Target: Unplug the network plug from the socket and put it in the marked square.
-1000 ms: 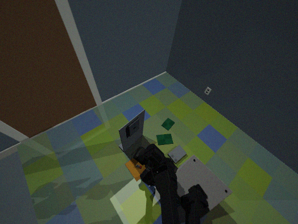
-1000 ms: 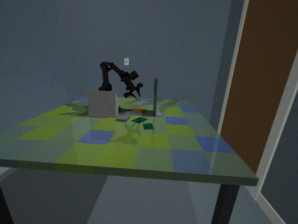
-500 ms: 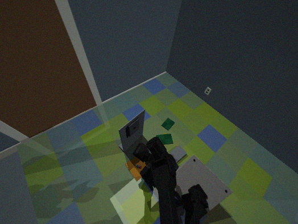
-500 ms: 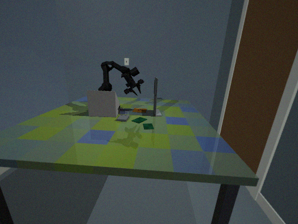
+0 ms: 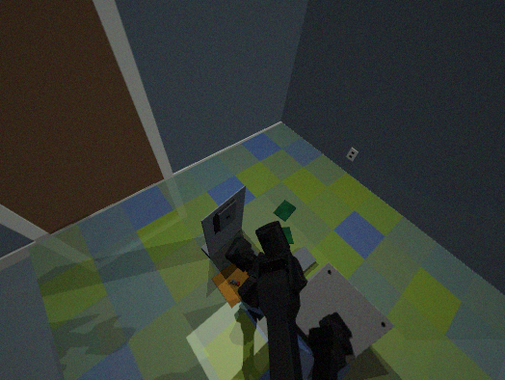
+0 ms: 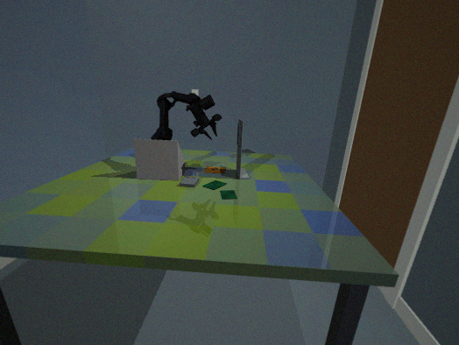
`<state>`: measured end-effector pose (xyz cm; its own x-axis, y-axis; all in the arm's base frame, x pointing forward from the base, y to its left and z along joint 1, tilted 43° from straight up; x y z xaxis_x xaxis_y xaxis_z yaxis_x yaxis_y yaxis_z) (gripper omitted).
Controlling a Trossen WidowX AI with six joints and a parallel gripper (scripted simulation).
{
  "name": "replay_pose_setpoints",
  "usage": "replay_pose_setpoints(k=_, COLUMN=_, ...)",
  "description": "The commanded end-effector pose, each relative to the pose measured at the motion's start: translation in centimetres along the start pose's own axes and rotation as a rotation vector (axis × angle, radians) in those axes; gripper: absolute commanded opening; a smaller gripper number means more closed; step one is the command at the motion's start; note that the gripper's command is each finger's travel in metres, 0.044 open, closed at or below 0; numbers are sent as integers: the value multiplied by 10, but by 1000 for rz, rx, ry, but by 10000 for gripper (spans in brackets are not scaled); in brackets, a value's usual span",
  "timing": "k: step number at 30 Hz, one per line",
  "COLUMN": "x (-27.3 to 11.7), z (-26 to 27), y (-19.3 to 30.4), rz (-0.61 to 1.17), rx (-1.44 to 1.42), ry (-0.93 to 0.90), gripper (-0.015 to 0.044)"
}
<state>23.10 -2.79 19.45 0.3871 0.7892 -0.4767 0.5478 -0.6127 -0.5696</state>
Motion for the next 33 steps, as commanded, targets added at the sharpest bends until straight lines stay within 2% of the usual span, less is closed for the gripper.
replay_pose_setpoints(k=1, x=-10, z=-7, y=-1, rz=-5, rx=-4, ry=10, gripper=156)
replay_pose_setpoints(k=9, x=-28, z=-15, y=-4, rz=-9, rx=-4, ry=23, gripper=156)
replay_pose_setpoints(k=20, x=-28, z=-15, y=-4, rz=-9, rx=-4, ry=23, gripper=440)
replay_pose_setpoints(k=33, x=-28, z=-15, y=-4, rz=-9, rx=-4, ry=23, gripper=440)
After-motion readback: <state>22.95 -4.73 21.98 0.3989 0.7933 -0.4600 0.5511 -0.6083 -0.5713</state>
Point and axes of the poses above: the point midway between the two fingers, 35 mm back from their tips, its own x axis out along the fingers, its own z axis across the jaws, y = z × x, the point moved 10 cm from there along -x, back along the fingers, and after that the axes turned 5 degrees about -x, right-handed, at the moved point
